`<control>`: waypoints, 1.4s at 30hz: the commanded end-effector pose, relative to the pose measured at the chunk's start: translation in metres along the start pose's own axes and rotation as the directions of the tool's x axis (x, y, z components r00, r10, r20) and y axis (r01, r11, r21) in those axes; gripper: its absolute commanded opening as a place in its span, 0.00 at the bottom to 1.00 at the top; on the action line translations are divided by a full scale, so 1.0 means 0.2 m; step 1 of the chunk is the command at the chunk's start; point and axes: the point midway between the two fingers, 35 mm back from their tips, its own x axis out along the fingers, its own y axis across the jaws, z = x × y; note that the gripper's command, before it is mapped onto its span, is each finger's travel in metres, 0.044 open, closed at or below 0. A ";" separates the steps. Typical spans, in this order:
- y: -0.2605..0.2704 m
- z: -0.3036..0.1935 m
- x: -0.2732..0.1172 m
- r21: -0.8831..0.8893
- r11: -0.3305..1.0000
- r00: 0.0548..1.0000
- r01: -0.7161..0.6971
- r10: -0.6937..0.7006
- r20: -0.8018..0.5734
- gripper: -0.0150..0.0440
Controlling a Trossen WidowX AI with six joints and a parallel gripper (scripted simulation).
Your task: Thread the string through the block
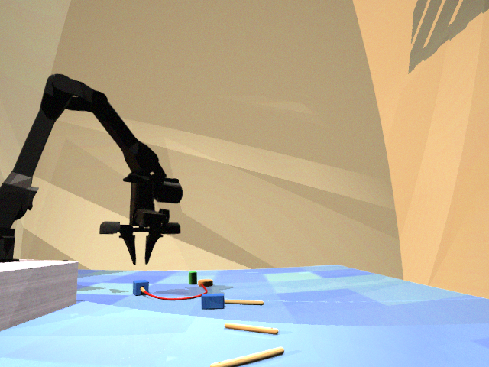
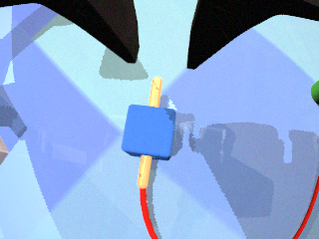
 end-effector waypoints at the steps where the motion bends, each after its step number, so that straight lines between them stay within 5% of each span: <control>1: -0.01 0.00 0.04 0.005 1.000 1.000 0.010 -0.010 -0.003 0.46; 36: -0.03 0.00 0.27 0.005 1.000 1.000 0.011 -0.011 -0.003 0.46; 42: -0.02 0.00 0.27 0.006 1.000 1.000 0.007 -0.007 0.001 0.25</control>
